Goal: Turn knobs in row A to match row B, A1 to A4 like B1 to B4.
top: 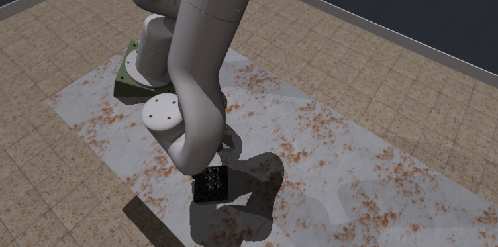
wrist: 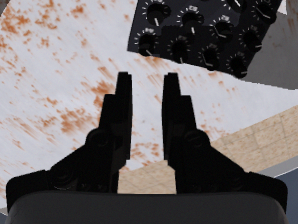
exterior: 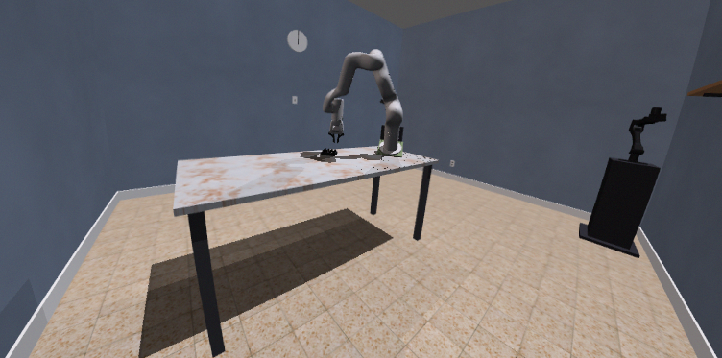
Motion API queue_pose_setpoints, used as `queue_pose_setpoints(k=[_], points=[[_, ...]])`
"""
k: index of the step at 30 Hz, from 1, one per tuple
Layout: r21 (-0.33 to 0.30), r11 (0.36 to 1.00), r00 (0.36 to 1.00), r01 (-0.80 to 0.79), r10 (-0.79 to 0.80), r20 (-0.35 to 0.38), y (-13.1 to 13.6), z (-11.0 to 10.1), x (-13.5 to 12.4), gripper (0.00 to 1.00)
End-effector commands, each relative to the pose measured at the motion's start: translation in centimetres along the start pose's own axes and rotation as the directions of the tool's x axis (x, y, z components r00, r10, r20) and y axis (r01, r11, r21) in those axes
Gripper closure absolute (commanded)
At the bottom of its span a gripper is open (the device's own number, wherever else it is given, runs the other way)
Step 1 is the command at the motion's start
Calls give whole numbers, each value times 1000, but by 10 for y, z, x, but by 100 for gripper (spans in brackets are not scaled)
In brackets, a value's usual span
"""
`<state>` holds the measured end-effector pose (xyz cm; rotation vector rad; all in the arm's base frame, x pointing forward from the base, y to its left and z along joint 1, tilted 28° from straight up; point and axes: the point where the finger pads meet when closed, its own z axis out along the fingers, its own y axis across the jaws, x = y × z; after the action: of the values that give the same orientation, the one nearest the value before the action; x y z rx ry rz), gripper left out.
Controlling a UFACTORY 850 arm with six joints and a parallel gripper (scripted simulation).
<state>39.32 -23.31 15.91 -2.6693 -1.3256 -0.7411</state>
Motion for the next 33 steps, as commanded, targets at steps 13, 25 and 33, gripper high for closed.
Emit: queue_pose_setpoints(k=[13, 25, 33], points=[[-2, 1000, 1000, 1, -1, 0, 1, 2, 0, 81], [-2, 1000, 1000, 1, -1, 0, 0, 13, 0, 81], [-2, 1000, 1000, 1, -1, -1, 0, 22, 0, 81]])
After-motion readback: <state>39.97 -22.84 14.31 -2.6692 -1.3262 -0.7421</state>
